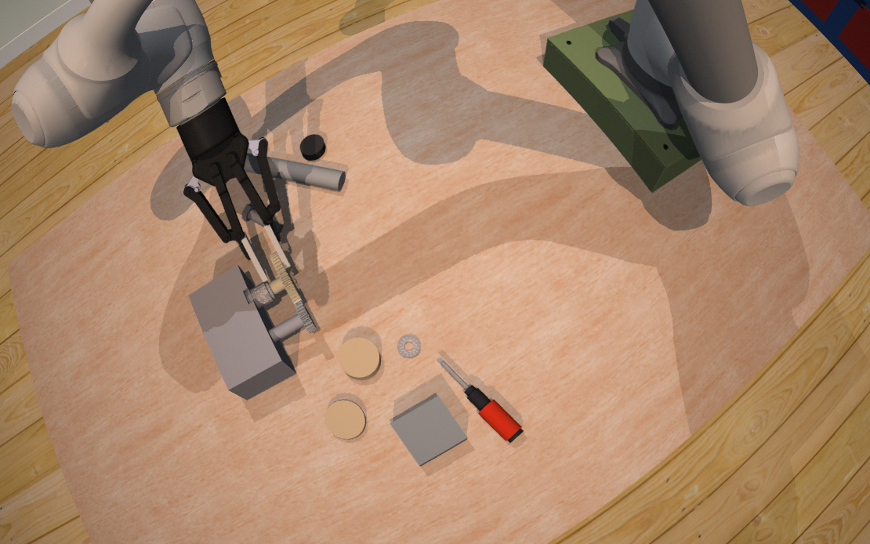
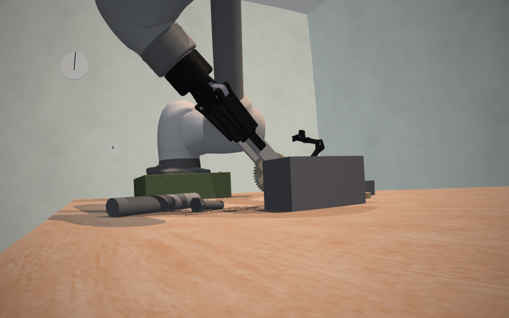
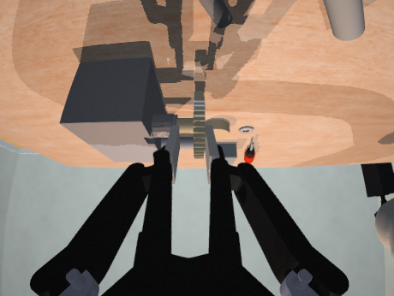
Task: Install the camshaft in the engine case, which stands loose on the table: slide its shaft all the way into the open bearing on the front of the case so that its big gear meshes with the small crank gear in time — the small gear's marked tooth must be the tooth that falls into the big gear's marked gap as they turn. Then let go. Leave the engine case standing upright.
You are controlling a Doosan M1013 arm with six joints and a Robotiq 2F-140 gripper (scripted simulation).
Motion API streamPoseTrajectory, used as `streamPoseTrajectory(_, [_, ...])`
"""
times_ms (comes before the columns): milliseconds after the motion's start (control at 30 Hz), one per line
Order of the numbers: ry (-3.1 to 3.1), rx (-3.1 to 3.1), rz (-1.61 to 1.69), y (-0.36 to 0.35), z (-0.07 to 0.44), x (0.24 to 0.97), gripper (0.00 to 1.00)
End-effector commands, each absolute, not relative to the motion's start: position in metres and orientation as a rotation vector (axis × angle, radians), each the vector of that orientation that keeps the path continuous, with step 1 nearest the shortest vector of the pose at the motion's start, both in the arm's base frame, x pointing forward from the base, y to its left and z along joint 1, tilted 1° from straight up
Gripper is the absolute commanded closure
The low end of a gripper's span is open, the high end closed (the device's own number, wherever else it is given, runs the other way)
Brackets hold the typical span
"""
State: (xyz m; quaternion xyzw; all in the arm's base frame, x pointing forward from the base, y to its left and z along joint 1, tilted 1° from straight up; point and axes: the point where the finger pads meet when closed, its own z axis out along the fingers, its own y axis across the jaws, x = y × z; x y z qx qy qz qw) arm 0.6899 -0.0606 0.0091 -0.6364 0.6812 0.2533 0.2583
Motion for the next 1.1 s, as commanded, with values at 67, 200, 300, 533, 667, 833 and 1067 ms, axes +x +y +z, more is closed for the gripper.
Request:
streamPoseTrajectory(67, [1.847,-1.722,0.688,-0.0597,0.0082,0.6873,0.81])
streamPoseTrajectory(200, [1.847,-1.722,0.688,-0.0597,0.0082,0.6873,0.81])
streamPoseTrajectory(300, [1.847,-1.722,0.688,-0.0597,0.0082,0.6873,0.81])
streamPoseTrajectory(533, [1.847,-1.722,0.688,-0.0598,0.0082,0.6885,0.81])
streamPoseTrajectory(667, [1.847,-1.722,0.688,-0.0600,0.0082,0.6918,0.81])
streamPoseTrajectory(833, [1.847,-1.722,0.688,-0.0602,0.0081,0.6955,0.81])
streamPoseTrajectory(1067, [1.847,-1.722,0.688,-0.0602,0.0081,0.6962,0.81])
